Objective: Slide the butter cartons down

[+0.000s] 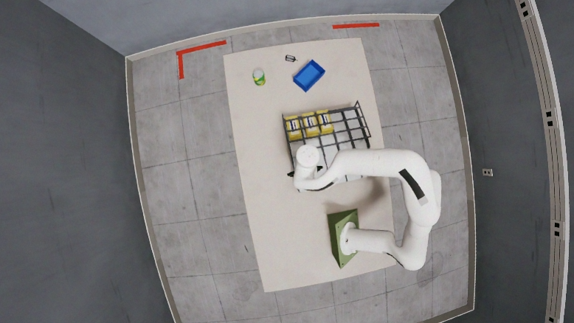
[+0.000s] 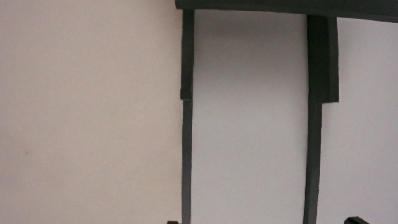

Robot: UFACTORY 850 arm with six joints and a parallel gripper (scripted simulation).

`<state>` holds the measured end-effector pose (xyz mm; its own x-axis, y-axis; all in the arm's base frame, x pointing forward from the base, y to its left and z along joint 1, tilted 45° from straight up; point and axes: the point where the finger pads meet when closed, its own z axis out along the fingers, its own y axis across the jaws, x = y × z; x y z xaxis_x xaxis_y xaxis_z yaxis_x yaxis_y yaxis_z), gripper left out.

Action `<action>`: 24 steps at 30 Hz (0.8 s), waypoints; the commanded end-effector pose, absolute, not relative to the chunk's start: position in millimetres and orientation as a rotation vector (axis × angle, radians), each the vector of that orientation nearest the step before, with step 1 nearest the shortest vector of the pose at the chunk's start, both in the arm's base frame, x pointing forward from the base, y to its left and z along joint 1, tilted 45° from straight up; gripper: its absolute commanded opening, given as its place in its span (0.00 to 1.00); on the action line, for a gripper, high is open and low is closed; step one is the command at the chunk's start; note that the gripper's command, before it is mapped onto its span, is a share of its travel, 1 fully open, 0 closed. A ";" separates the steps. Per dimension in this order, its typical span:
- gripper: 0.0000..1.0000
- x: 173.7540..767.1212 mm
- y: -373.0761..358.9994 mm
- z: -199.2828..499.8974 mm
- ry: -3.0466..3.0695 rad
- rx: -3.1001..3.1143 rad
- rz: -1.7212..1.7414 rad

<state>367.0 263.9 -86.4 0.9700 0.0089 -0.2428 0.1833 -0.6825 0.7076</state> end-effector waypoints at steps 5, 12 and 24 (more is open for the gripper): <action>1.00 367.5 264.9 -86.0 0.134 2.310 -0.278; 1.00 362.8 244.2 -104.5 0.134 2.310 -0.278; 1.00 362.8 244.2 -104.5 0.134 2.310 -0.278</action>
